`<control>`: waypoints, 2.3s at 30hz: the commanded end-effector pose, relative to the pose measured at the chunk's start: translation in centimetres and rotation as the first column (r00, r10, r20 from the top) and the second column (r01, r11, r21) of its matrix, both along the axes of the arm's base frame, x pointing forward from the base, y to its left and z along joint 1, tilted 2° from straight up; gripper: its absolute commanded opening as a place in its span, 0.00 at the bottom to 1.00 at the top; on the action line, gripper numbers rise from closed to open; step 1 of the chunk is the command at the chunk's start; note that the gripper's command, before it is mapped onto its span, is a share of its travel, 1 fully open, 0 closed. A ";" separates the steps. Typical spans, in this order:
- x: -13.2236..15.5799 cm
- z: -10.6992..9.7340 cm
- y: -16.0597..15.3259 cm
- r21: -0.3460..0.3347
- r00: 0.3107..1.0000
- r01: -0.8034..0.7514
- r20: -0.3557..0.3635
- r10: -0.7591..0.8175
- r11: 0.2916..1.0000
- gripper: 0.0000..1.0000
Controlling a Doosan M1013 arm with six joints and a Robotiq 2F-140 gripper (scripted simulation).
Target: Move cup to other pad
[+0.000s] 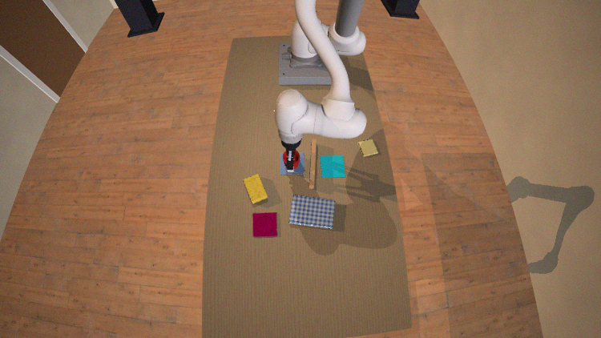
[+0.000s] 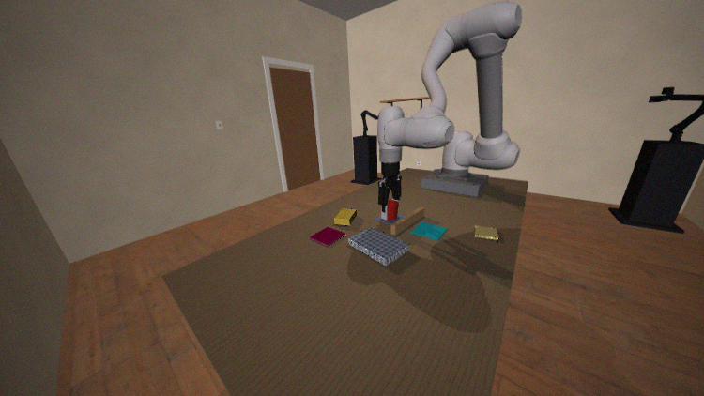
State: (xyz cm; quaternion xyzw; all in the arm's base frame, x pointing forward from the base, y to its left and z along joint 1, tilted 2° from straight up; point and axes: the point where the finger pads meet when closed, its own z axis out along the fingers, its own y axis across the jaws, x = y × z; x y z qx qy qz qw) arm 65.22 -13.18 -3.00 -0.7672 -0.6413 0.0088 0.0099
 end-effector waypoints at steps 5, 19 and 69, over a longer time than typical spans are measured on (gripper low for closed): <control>0.0 -0.3 0.4 0.002 1.000 -0.003 0.000 0.003 1.000 0.49; 0.0 -0.3 0.4 0.002 1.000 -0.003 0.000 0.003 1.000 0.49; 0.2 5.9 0.3 0.002 1.000 -0.003 0.000 0.003 1.000 0.49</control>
